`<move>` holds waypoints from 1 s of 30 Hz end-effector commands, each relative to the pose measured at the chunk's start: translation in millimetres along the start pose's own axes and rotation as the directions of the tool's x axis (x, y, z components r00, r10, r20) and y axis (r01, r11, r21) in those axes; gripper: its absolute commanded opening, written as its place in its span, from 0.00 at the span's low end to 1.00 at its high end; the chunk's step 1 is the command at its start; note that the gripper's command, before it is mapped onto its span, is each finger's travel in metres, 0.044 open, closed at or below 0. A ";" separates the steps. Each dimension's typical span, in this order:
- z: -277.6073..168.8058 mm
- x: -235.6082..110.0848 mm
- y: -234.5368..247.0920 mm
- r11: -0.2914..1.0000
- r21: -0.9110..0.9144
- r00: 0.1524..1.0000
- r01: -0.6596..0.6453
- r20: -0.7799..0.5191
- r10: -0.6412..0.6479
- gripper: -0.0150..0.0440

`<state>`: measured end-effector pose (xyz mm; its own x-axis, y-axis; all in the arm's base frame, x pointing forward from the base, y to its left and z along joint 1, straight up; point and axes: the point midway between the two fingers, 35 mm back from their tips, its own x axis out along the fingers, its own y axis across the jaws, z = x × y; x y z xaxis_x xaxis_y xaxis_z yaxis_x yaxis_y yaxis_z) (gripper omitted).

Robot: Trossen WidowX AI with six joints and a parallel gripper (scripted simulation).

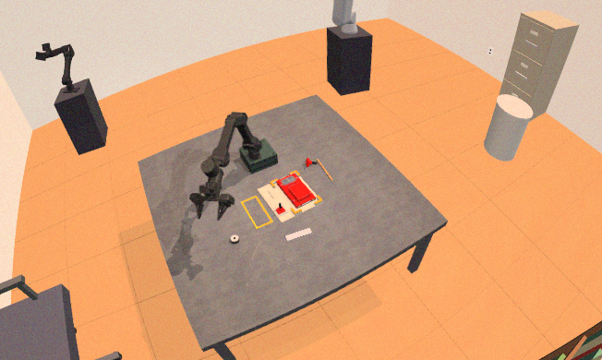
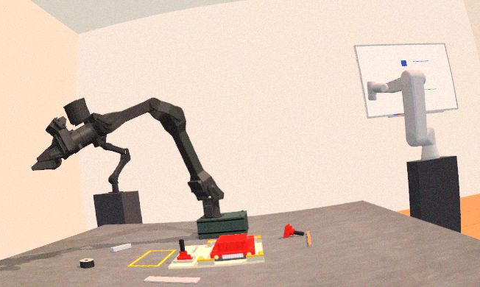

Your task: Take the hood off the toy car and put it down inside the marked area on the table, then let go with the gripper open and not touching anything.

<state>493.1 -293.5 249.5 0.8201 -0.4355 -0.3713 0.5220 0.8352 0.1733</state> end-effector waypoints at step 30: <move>-278.1 -173.0 238.8 0.859 -0.256 0.581 -0.443 -0.812 0.058 1.00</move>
<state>435.3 46.8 109.8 0.3982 0.0624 -0.9152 0.0788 0.9917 0.1019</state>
